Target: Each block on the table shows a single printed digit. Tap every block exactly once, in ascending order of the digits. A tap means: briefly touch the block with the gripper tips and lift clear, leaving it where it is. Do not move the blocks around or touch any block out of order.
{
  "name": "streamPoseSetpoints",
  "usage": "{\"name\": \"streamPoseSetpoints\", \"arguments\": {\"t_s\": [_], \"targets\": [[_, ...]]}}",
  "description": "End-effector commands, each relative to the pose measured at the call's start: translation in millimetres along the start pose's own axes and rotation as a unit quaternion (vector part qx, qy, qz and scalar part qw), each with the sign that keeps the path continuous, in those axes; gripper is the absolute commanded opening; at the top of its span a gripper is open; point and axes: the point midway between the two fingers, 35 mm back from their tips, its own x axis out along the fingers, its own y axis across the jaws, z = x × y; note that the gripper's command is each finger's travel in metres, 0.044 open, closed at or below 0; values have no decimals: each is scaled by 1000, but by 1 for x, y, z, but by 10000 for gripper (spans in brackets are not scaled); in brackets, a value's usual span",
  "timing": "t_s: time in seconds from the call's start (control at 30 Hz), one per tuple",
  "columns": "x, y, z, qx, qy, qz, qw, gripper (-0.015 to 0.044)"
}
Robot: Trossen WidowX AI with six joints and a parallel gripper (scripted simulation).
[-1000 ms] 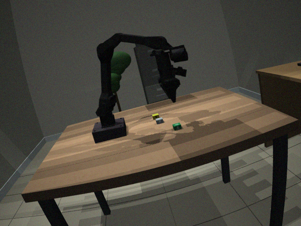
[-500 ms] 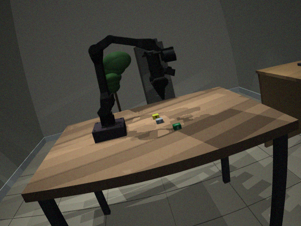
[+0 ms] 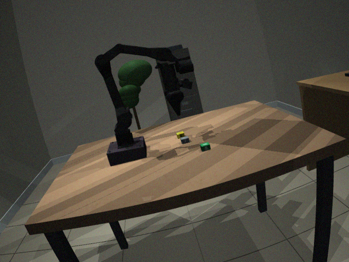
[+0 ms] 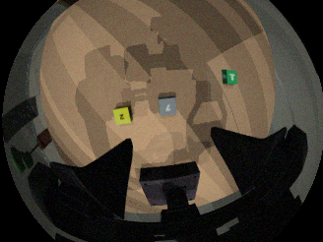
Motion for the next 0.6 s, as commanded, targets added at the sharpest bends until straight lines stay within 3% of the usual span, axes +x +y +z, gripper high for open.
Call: {"name": "streamPoseSetpoints", "arguments": {"t_s": [0.0,0.23,0.47,0.57], "targets": [[-2,0,0,2,-5,-2,1000,400],[-2,2,1,2,-5,-2,1000,400],[-2,75,6,2,-5,2,1000,400],[-2,83,5,2,-5,2,1000,400]]}}
